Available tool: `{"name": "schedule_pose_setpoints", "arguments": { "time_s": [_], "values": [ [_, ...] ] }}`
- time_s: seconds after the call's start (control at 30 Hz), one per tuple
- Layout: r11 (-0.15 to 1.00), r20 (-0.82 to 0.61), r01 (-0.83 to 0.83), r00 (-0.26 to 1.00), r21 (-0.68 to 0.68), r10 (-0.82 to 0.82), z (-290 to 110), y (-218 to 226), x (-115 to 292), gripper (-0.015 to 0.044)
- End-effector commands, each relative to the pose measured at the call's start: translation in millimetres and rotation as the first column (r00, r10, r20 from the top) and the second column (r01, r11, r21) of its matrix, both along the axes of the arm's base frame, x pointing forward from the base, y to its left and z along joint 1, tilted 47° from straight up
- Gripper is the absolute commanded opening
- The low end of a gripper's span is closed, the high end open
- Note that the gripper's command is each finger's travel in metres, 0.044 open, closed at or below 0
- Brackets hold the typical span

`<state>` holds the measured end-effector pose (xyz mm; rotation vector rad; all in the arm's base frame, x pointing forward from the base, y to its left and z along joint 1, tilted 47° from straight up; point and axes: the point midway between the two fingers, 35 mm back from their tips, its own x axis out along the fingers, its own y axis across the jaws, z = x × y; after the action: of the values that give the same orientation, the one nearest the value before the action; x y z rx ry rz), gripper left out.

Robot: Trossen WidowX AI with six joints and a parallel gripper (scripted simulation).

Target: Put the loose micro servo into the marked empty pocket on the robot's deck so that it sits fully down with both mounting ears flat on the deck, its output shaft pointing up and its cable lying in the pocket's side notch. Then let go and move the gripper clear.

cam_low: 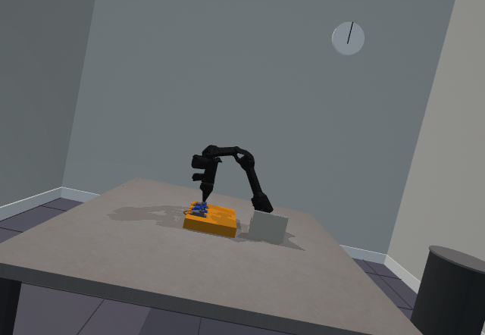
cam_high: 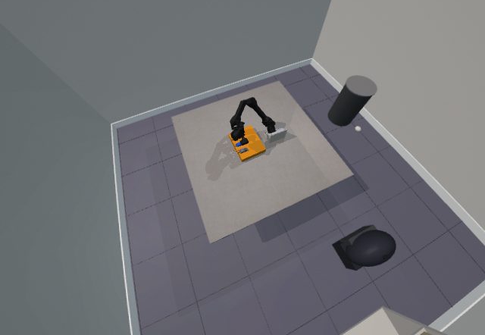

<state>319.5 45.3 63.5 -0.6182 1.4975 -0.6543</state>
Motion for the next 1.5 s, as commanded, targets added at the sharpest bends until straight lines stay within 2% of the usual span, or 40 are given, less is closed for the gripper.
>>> {"name": "schedule_pose_setpoints", "arguments": {
  "time_s": [0.0, 0.07, 0.13, 0.37, 0.67, 1.47],
  "values": [
    [1.0, -0.008, -0.007, 1.0, 0.004, 0.007, 18.8, 24.7, -43.6, 0.0398],
    [1.0, -0.01, -0.002, 1.0, -0.001, 0.002, 30.4, 33.7, -71.4, 0.044],
    [1.0, -0.011, -0.001, 1.0, -0.005, 0.0, 34.6, 36.1, -81.7, 0.044],
    [1.0, -0.008, -0.003, 1.0, -0.002, 0.003, 35.4, 37.2, -81.5, 0.044],
    [0.991, 0.071, -0.091, 0.994, 0.095, 0.085, 61.8, 67.4, -77.5, 0.044],
    [0.991, 0.071, -0.091, 0.994, 0.095, 0.085, 61.8, 67.4, -77.5, 0.044]
  ]
}}
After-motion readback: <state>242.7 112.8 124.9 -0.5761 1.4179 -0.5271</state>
